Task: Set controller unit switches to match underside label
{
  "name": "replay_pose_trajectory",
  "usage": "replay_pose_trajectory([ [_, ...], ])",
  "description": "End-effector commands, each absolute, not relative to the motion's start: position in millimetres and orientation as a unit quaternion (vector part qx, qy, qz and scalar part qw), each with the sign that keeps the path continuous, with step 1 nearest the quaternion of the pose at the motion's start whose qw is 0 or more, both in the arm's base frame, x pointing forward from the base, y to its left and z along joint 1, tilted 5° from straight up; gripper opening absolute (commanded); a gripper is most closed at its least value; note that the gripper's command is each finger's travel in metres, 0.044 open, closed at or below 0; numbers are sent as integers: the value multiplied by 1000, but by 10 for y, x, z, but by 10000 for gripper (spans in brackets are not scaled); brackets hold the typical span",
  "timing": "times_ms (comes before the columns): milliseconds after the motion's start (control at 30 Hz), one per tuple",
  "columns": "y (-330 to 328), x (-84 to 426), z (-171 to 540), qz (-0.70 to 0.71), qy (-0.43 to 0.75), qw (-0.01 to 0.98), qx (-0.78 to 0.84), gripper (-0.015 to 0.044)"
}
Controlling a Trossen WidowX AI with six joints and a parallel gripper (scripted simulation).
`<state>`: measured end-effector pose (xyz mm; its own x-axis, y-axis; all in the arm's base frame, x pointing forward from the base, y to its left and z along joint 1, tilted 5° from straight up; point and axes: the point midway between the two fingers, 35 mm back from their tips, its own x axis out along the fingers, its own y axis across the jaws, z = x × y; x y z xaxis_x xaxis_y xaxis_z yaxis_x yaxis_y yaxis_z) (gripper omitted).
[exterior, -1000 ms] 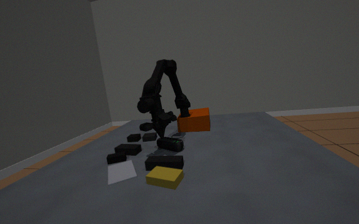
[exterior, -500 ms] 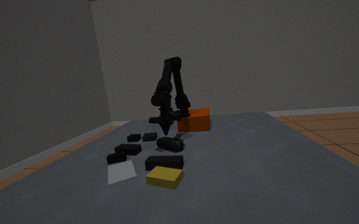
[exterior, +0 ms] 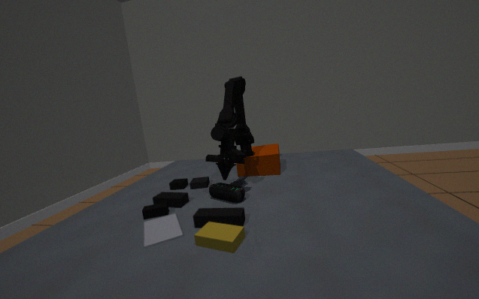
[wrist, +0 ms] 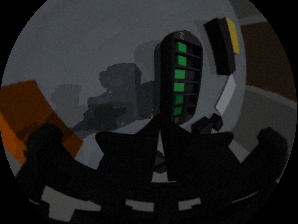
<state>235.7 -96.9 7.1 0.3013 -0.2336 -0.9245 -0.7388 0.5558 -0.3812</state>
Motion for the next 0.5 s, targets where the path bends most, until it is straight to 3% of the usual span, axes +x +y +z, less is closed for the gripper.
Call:
replay_pose_trajectory([
  [0,-973,2338,6,186,562,678,-436,0],
  [467,-990,2359,-220,186,561,678,-437,0],
])
